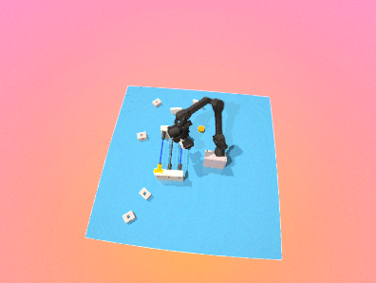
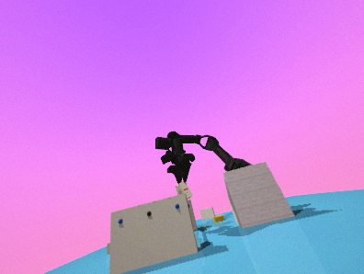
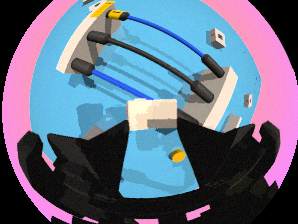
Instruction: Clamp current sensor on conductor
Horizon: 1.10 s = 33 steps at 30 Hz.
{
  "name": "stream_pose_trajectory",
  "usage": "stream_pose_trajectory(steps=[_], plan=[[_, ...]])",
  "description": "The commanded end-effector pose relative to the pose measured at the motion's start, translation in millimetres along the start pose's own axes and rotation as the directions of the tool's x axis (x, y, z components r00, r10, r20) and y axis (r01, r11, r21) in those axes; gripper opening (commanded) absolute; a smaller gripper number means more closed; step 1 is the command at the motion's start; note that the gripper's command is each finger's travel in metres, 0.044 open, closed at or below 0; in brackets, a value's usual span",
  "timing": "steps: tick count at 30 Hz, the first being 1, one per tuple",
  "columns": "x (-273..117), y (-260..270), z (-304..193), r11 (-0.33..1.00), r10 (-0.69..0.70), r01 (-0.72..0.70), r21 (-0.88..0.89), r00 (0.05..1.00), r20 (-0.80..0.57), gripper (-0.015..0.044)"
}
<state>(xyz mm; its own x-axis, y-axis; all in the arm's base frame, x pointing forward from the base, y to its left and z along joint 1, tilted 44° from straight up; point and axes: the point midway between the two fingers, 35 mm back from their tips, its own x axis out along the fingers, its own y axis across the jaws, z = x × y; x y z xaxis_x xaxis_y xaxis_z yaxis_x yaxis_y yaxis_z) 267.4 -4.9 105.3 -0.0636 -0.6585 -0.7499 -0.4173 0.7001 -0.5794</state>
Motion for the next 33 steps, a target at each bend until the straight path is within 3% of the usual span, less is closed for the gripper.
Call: stream_pose_trajectory(steps=[1,16,33], plan=[[1,-6,12,0.996,-0.010,0.012,-0.094,1.000,0.019,0.0000],[6,-29,51,0.881,-0.046,0.079,-0.467,0.996,0.082,0.0000],[15,-60,92,0.588,-0.103,0.171,-0.791,0.985,0.137,0.0000]])
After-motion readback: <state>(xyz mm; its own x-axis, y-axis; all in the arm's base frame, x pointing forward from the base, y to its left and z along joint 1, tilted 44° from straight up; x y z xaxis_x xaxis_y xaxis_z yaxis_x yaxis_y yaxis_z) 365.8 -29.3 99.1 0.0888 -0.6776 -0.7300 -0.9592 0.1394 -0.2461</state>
